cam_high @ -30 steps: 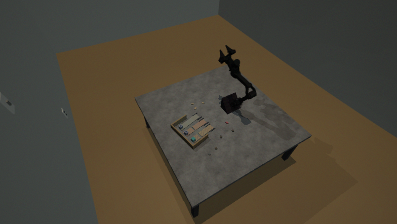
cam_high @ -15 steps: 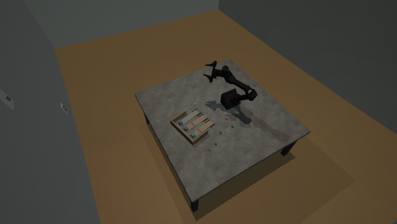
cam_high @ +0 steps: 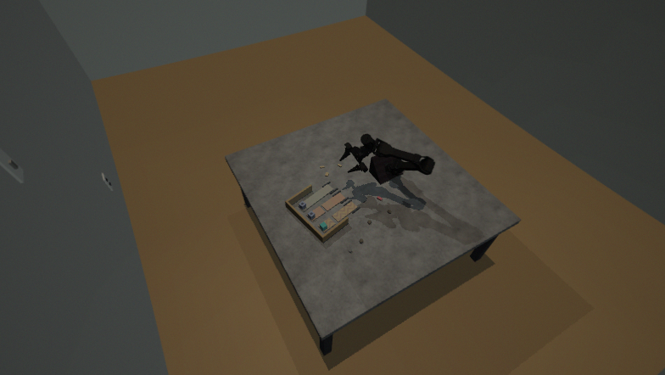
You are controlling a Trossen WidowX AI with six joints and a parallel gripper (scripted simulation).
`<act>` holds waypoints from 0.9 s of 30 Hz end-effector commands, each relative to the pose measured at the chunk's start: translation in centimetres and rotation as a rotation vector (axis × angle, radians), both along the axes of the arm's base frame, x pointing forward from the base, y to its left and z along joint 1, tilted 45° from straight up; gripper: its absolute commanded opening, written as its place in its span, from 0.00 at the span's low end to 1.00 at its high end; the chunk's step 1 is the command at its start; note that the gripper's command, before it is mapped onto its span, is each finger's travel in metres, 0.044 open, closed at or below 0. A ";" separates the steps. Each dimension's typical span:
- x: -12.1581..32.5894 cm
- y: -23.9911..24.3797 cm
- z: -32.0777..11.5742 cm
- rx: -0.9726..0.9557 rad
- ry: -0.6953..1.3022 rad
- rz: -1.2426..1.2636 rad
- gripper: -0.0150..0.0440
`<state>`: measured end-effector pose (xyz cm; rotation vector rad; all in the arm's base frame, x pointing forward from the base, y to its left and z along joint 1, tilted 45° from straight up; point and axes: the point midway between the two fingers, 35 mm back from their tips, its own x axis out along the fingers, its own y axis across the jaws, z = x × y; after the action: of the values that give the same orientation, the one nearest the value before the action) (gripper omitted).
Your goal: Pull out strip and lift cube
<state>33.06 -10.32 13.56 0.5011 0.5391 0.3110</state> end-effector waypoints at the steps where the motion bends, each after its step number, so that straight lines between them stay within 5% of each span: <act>1: -1.1 4.3 0.0 0.199 0.074 0.082 0.93; 11: -1.1 4.5 0.0 0.209 0.078 0.086 0.93; 27: 5.6 3.0 -5.4 0.064 0.376 0.264 0.25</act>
<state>37.36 -7.44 9.46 0.6057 0.8938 0.4483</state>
